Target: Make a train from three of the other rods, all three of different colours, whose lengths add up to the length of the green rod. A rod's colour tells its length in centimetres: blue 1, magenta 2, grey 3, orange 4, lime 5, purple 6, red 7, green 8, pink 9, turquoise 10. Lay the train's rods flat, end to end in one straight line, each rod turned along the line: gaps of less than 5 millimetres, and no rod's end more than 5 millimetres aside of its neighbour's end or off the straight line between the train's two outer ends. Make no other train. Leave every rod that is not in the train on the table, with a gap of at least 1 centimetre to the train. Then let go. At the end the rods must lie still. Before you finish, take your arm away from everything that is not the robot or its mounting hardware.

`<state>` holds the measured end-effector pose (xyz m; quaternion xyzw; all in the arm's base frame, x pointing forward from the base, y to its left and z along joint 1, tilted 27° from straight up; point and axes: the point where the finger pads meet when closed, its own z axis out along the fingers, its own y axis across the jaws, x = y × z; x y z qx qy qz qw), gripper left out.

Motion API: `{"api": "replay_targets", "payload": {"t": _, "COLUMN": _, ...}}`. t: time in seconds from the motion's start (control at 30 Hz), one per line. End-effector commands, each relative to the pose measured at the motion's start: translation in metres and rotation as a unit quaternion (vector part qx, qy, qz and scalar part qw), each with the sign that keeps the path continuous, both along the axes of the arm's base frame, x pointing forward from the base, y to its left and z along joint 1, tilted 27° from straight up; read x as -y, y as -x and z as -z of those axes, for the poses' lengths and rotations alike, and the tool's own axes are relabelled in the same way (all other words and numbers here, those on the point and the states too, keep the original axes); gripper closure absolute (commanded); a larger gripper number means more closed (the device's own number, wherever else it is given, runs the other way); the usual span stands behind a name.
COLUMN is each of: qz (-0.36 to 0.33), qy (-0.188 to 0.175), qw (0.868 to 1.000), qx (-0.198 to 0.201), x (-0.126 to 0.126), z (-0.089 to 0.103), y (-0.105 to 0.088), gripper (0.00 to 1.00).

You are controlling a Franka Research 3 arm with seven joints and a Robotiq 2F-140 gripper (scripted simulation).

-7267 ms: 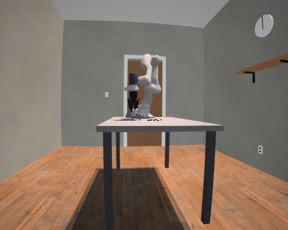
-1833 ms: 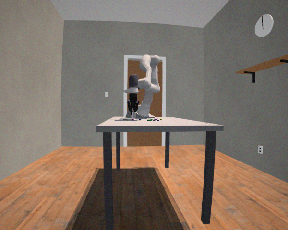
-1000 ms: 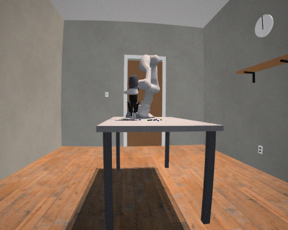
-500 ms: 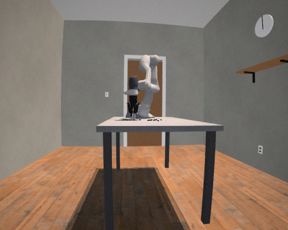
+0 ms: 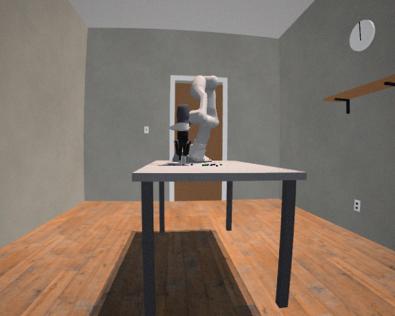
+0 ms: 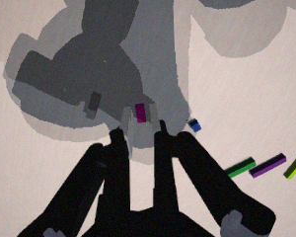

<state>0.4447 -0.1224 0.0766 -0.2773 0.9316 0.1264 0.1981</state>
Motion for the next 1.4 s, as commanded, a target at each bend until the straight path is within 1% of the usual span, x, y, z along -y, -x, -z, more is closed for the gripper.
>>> {"api": "replay_targets", "payload": {"t": 0.0, "qz": 0.000, "qy": 0.001, "qw": 1.000, "qx": 0.002, "x": 0.0011, "z": -0.0002, "y": -0.0008, "gripper": 0.85}}
{"api": "replay_targets", "payload": {"t": 0.53, "qz": 0.000, "qy": 0.001, "qw": 1.000, "qx": 0.002, "x": 0.0011, "z": -0.0002, "y": -0.0008, "gripper": 0.85}}
{"api": "replay_targets", "payload": {"t": 0.57, "qz": 0.000, "qy": 0.001, "qw": 1.000, "qx": 0.002, "x": 0.0011, "z": -0.0002, "y": -0.0008, "gripper": 0.97}}
{"api": "replay_targets", "payload": {"t": 1.37, "qz": 0.000, "qy": 0.001, "qw": 1.000, "qx": 0.002, "x": 0.0011, "z": -0.0002, "y": -0.0008, "gripper": 0.97}}
